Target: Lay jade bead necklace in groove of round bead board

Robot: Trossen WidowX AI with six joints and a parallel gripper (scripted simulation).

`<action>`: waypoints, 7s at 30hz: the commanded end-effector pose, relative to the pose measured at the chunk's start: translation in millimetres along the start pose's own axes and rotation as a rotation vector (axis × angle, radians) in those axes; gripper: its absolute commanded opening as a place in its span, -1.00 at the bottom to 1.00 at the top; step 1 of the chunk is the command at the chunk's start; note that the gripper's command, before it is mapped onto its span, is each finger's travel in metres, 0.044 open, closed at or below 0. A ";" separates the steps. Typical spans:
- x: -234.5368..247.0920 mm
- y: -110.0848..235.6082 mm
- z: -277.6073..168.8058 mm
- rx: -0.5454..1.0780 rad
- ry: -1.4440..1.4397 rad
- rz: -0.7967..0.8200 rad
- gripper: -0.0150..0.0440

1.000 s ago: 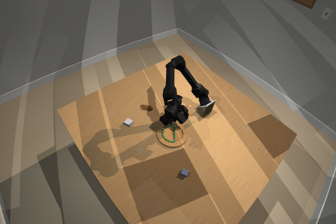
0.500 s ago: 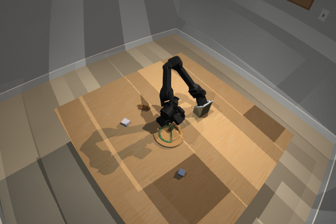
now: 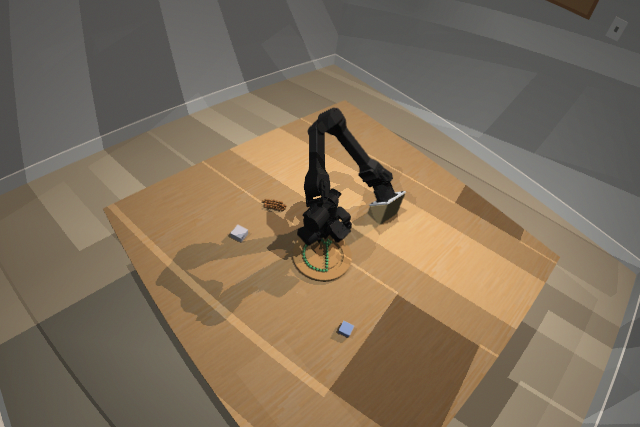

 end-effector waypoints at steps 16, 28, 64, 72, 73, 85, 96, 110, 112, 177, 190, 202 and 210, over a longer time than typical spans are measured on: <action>1.3 -4.9 0.1 0.003 0.004 0.003 -0.49; 1.3 -4.9 0.1 0.003 0.004 0.003 -0.49; 10.9 1.1 -6.1 0.010 0.014 0.004 -0.49; 10.9 0.0 -6.1 0.010 0.014 0.004 -0.49; 10.9 -1.3 -6.1 0.010 0.014 0.004 -0.49; 8.8 -3.8 -6.3 0.003 0.003 0.002 -0.05; 10.7 0.7 -6.2 0.009 0.013 0.003 0.93; 10.1 1.1 -5.7 0.010 0.014 0.003 1.00; 10.1 1.1 -5.7 0.010 0.014 0.003 1.00; -39.9 -6.4 98.2 0.005 -0.679 -0.001 -0.08; -41.2 -4.4 98.4 -0.002 -0.688 0.002 -0.49; -41.2 -4.4 98.4 -0.002 -0.688 0.002 -0.49; -41.2 -4.4 98.4 -0.002 -0.688 0.002 -0.49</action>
Point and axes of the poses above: the point midway between the two fingers, 35 mm back from their tips, its own y axis back along the fingers, its own x axis across the jaws, z = x × y, the point moved 6 cm from there along y, back along the fingers, and after that the axes turned 8 degrees about -y, right-handed, at the moved point
